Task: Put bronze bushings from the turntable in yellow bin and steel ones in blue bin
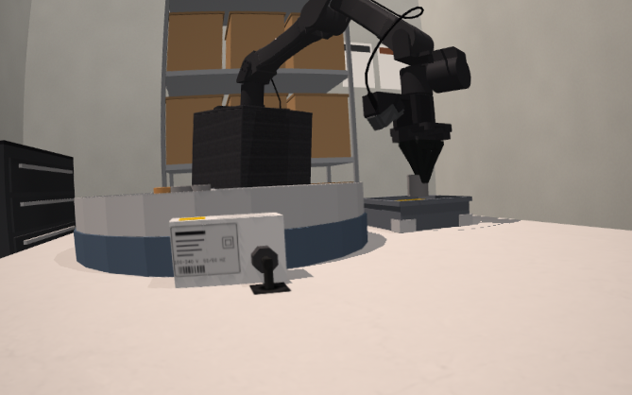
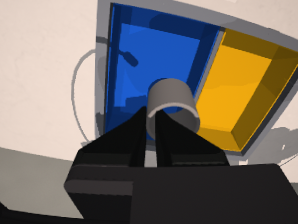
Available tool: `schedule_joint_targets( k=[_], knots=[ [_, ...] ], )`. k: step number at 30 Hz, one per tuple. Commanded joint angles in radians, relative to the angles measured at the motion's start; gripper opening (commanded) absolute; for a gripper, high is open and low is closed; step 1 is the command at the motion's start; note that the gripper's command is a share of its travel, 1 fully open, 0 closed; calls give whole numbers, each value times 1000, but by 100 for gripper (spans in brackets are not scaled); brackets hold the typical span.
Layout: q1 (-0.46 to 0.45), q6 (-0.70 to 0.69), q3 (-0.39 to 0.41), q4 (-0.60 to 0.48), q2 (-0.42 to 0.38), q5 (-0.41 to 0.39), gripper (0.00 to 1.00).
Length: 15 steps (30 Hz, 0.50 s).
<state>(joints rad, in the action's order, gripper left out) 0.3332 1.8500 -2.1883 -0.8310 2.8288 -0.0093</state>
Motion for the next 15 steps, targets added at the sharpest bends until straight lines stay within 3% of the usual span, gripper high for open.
schedule_joint_targets(
  k=[1, 15],
  knots=[
    [12, 6, -27, -17, -21, 12, 0],
    [13, 7, -36, 19, 28, 11, 0]
  ],
)
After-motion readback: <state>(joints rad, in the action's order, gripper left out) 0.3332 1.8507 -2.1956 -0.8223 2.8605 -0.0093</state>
